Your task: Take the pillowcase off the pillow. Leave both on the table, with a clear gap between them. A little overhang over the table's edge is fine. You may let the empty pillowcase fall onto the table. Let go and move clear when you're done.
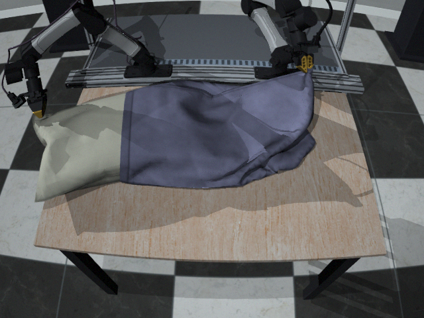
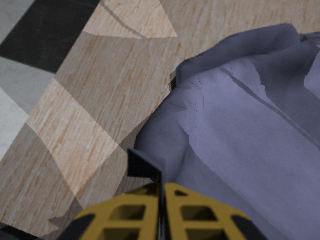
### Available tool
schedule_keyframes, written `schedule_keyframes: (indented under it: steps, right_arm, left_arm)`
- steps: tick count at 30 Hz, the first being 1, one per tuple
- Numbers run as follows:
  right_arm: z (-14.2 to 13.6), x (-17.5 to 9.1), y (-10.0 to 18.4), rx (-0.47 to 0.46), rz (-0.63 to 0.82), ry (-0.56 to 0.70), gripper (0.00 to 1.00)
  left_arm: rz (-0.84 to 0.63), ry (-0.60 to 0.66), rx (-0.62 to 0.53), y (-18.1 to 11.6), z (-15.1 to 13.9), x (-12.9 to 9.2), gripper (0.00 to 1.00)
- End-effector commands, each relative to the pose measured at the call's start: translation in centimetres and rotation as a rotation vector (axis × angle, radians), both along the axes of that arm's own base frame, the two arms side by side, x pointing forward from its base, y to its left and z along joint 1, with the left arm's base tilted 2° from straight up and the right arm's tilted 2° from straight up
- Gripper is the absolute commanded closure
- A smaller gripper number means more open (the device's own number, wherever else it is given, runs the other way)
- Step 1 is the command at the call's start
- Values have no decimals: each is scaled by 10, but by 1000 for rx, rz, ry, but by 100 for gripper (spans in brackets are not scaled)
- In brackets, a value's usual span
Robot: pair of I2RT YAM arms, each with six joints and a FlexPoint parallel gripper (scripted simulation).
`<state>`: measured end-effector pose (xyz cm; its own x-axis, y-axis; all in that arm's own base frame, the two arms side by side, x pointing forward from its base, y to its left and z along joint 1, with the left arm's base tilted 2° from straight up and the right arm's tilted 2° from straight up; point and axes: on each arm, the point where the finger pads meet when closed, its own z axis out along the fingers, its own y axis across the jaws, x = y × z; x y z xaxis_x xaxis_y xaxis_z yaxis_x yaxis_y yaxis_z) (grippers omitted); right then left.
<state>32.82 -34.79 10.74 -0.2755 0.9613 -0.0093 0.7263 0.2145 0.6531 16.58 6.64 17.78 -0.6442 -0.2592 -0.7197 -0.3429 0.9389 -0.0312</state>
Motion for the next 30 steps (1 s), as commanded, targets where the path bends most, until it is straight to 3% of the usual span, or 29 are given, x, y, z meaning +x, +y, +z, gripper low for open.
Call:
schedule_keyframes:
  steps: [1, 13, 14, 15, 18, 19, 30]
  right_arm:
    - [3, 3, -24, -39, -7, -26, 100]
    - [7, 8, -42, -58, -8, -33, 100]
    - [18, 9, -43, -85, -8, -48, 100]
    - [2, 9, -43, -55, -9, -32, 100]
    - [1, 9, -44, -59, -13, -35, 100]
    - [-13, 4, -36, -22, -16, -14, 100]
    - [-30, 6, -37, -12, -26, -9, 100]
  left_arm:
    - [-12, -1, 8, -1, 4, 1, 100]
    - [-12, -1, 8, -1, 4, 1, 100]
    - [-7, -5, 6, 0, 4, 2, 100]
    - [-12, -1, 8, -1, 4, 1, 100]
    - [-12, -1, 8, -1, 4, 1, 100]
    - [-12, -1, 8, -1, 4, 1, 100]
    - [-12, -1, 8, -1, 4, 1, 100]
